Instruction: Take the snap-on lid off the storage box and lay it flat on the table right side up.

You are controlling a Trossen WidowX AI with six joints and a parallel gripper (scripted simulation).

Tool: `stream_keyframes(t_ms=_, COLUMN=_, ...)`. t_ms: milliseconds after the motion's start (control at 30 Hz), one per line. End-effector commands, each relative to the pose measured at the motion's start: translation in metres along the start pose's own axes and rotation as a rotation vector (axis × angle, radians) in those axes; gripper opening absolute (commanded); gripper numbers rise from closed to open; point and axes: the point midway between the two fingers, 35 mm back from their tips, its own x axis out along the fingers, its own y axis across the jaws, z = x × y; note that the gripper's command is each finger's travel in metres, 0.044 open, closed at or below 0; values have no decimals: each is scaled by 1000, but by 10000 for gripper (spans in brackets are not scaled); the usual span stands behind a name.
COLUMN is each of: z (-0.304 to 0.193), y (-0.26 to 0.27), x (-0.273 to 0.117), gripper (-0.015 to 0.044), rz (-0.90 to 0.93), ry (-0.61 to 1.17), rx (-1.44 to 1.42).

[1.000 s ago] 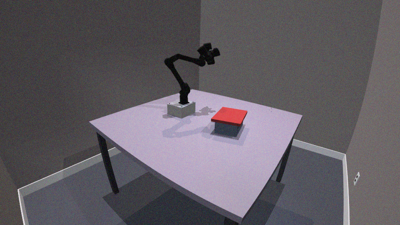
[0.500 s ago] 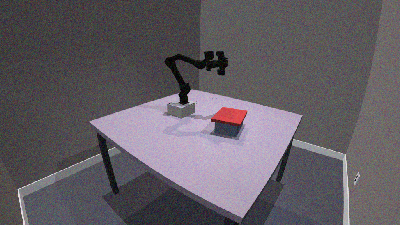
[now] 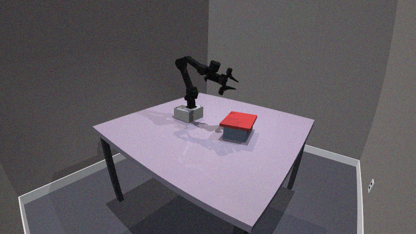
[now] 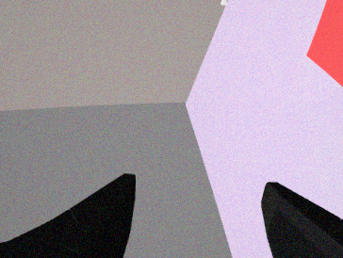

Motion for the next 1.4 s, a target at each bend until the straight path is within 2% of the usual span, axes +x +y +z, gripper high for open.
stream_keyframes(t_ms=0, z=36, y=-46, x=-20, gripper=235, rz=-146, ry=-143, rx=56)
stream_keyframes(t_ms=267, z=74, y=-109, x=-66, gripper=235, rz=-369, ry=-324, rx=155)
stream_keyframes(t_ms=667, z=75, y=-111, x=-65, gripper=235, rz=-369, ry=-324, rx=155)
stream_keyframes(t_ms=867, z=76, y=-165, x=-47, gripper=235, rz=-370, ry=-324, rx=155)
stream_keyframes(t_ms=1367, z=82, y=-170, x=-33, gripper=235, rz=-371, ry=-322, rx=155)
